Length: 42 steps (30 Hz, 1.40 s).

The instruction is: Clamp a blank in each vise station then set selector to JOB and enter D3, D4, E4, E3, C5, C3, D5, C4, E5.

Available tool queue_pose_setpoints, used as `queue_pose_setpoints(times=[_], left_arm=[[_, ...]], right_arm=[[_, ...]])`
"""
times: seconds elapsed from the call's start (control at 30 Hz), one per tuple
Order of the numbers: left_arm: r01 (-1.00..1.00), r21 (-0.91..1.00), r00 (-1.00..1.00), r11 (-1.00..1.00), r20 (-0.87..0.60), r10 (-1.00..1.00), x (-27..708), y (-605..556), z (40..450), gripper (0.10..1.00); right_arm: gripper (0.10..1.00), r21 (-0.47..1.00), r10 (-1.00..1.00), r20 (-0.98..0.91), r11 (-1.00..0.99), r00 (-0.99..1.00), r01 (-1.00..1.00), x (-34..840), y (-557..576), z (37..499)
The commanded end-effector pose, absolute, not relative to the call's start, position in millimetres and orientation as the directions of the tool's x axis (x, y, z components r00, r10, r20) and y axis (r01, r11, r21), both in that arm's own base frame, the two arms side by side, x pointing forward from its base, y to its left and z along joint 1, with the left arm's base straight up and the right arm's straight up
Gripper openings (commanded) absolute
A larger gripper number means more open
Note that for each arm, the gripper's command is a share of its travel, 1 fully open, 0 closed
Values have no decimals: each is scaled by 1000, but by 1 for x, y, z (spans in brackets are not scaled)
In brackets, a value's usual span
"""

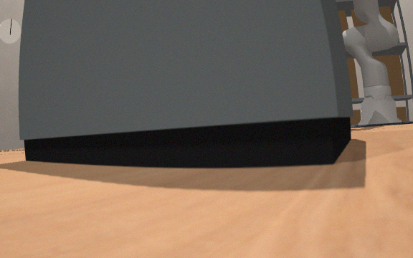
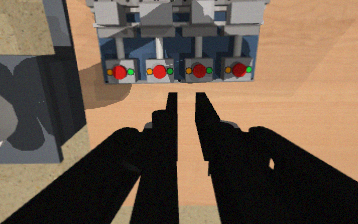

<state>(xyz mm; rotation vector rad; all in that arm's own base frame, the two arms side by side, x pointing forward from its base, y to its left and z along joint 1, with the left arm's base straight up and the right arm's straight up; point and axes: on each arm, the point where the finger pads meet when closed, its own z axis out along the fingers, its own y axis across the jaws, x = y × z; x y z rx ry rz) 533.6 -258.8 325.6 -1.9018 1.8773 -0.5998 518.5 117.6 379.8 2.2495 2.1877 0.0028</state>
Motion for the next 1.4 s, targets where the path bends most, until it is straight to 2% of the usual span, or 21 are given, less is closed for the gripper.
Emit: queue_pose_setpoints(times=[0.0,0.13,0.27,0.33,0.4,0.83,1.37], left_arm=[[-828,-561,6,-18,23,-1000,534,-259,326,399],[-827,-559,37,-55,44,-998,534,-263,322,399],[-805,-540,195,-245,149,-969,538,-283,306,399],[-805,-540,195,-245,149,-969,538,-283,306,399],[-772,-513,303,-375,220,-927,540,-299,293,399],[-733,-325,486,-597,364,-795,559,-411,200,399],[-509,-162,713,-846,472,-519,560,-418,194,399]], right_arm=[[1000,4,1000,-1,-28,28,1000,518,118,380],[1000,4,1000,-1,-28,28,1000,518,118,380],[1000,4,1000,-1,-28,28,1000,518,118,380],[1000,4,1000,-1,-28,28,1000,518,118,380],[1000,4,1000,-1,-28,28,1000,518,118,380],[1000,4,1000,-1,-28,28,1000,518,118,380],[1000,4,1000,-1,-28,28,1000,518,118,380]])
